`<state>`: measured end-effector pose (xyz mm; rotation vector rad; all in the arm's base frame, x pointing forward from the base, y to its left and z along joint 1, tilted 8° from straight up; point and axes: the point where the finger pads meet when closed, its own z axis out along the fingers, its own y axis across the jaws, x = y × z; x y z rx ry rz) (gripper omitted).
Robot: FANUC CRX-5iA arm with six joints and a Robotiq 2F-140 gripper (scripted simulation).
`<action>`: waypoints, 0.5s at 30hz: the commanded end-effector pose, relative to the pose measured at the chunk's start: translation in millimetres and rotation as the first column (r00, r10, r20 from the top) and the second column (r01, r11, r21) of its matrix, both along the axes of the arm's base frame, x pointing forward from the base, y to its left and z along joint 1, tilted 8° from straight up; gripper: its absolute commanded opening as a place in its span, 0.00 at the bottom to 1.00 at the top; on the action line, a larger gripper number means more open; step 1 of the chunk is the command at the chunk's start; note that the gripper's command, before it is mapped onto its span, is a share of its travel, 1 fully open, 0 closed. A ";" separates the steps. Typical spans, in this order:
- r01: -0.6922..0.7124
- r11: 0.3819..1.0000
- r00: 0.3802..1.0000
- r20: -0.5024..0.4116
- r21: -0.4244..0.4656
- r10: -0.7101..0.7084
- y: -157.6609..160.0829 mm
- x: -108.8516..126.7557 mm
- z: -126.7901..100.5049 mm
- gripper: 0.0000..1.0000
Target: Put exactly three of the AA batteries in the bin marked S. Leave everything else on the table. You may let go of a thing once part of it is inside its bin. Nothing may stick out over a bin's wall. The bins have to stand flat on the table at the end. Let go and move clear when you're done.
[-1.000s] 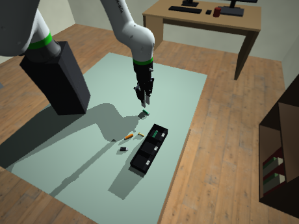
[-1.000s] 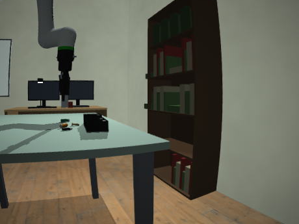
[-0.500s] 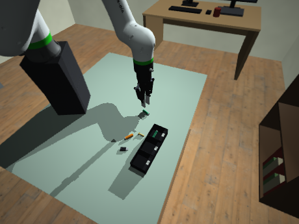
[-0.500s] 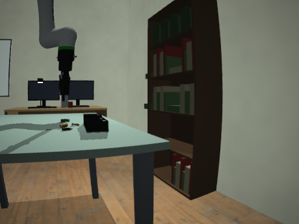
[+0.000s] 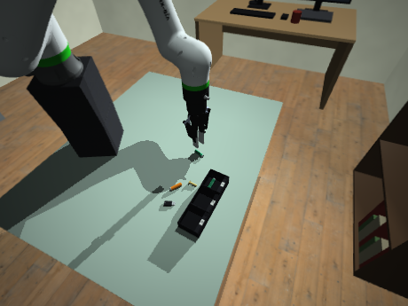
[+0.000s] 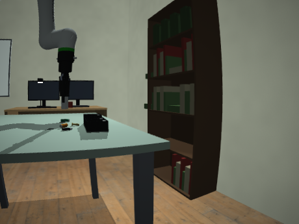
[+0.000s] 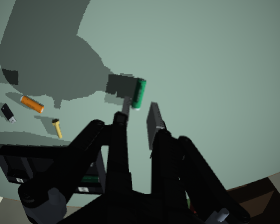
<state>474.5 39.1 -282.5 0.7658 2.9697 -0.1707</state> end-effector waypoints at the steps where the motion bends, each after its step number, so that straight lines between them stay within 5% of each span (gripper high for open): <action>1: 0.000 1.000 1.000 0.002 -0.001 0.000 -1.5 1.0 -12.2 0.17; 15: 0.000 1.000 1.000 0.002 -0.001 0.000 -7.1 3.2 -54.0 0.17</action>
